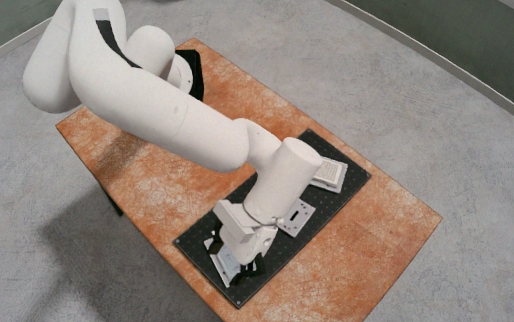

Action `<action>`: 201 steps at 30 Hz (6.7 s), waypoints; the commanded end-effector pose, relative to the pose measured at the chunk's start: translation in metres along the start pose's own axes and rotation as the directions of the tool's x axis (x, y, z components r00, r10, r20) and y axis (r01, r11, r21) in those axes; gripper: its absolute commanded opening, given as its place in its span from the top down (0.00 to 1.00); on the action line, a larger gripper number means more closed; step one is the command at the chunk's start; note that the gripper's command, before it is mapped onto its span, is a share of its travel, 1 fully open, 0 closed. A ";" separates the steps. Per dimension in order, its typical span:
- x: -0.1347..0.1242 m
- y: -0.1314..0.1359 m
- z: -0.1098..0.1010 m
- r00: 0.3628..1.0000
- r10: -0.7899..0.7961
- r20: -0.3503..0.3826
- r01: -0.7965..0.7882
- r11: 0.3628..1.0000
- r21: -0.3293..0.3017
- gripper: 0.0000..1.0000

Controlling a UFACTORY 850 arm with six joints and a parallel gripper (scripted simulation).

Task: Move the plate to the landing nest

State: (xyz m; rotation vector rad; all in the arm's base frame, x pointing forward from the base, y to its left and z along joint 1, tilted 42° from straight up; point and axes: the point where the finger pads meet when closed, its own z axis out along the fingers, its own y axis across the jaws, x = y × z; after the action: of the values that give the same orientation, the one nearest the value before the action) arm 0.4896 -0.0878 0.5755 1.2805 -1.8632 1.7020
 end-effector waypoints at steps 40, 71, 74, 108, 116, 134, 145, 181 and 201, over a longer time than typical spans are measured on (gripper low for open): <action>-0.045 0.038 0.048 0.918 -0.378 0.118 0.364 0.923 0.127 0.00; -0.101 0.117 0.083 0.621 -0.758 0.200 0.688 0.649 0.325 0.00; -0.106 0.126 0.084 0.569 -0.796 0.206 0.715 0.603 0.355 0.00; -0.151 0.232 0.085 0.149 -0.969 0.195 0.777 0.236 0.583 0.00; -0.160 0.261 0.080 0.026 -0.985 0.173 0.749 0.134 0.649 0.00; -0.163 0.272 0.078 0.026 -0.985 0.173 0.749 0.134 0.649 0.00; -0.163 0.272 0.078 0.026 -0.985 0.173 0.749 0.134 0.649 0.00; -0.207 0.279 0.037 -0.267 -0.959 -0.093 0.700 -0.260 0.666 0.00; -0.273 0.290 -0.023 -0.477 -0.826 -0.301 0.577 -0.553 0.601 0.00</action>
State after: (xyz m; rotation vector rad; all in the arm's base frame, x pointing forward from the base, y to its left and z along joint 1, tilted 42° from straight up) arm 0.4064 -0.0130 0.2093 2.4141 0.6150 0.5902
